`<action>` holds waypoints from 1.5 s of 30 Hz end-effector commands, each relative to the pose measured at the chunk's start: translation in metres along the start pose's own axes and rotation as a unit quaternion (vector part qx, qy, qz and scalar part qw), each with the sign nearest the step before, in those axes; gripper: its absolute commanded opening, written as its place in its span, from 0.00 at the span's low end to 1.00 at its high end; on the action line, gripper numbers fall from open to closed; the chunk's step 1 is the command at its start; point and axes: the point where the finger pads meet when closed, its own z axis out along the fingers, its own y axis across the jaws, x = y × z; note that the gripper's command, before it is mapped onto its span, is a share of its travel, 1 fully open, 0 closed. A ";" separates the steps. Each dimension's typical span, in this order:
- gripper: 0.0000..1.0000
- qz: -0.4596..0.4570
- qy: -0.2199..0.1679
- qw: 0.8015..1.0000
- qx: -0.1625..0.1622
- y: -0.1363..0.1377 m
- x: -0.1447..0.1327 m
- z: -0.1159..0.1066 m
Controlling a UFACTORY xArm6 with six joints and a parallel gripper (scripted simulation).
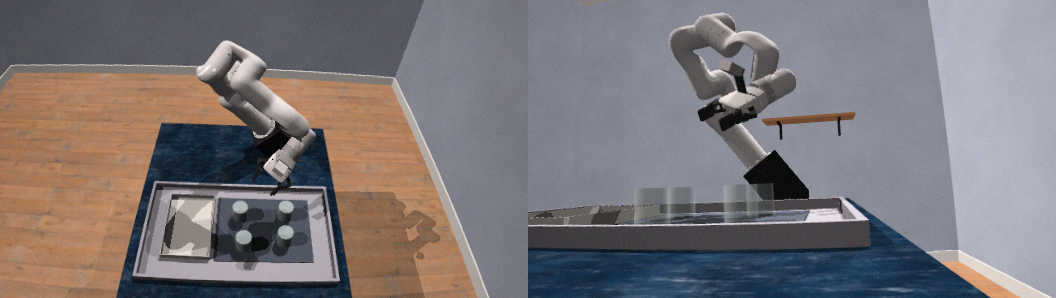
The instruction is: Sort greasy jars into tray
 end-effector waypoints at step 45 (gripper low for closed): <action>1.00 -0.076 -0.240 0.949 0.192 -0.023 0.026 0.014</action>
